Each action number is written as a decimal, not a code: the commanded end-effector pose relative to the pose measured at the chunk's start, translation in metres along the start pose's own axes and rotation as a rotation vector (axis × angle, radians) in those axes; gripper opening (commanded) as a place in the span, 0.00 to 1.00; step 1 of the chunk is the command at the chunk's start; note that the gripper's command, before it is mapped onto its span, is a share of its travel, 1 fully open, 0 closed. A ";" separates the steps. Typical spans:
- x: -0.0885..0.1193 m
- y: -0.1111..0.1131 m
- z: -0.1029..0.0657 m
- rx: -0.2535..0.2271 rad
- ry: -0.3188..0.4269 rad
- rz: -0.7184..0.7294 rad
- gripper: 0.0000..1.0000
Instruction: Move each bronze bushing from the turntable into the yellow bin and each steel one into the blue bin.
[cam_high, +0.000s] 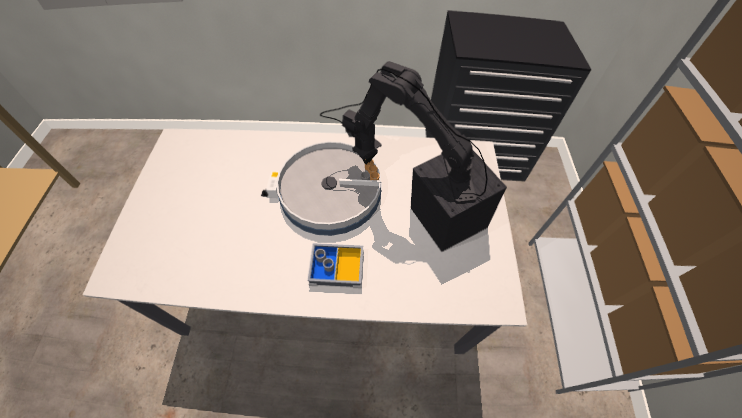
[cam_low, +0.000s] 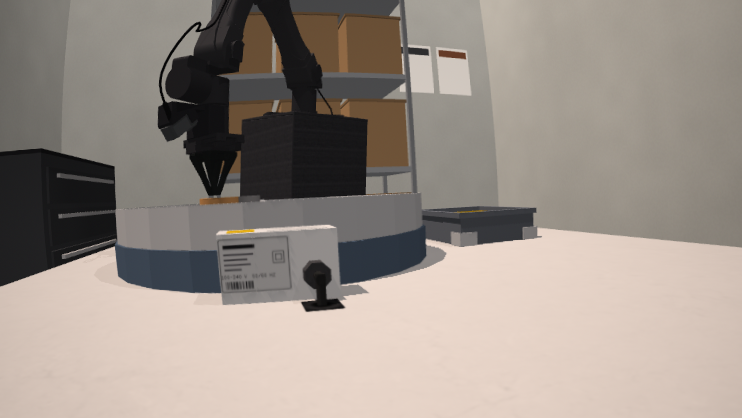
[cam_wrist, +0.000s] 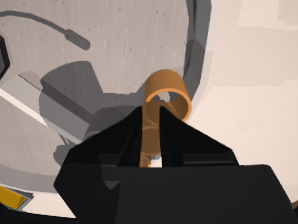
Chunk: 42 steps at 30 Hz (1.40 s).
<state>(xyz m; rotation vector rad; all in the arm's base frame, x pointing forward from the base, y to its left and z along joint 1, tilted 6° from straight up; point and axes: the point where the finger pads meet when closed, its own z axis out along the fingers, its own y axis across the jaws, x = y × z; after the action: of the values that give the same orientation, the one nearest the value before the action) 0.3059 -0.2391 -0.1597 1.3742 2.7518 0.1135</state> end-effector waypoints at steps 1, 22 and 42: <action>-0.008 -0.001 -0.001 -0.006 -0.009 0.001 0.14; -0.006 0.004 0.001 -0.005 -0.005 -0.001 0.14; -0.006 0.004 0.001 -0.005 -0.005 -0.001 0.14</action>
<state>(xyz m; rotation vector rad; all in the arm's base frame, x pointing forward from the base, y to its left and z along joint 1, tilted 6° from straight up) 0.3058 -0.2390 -0.1597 1.3745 2.7523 0.1138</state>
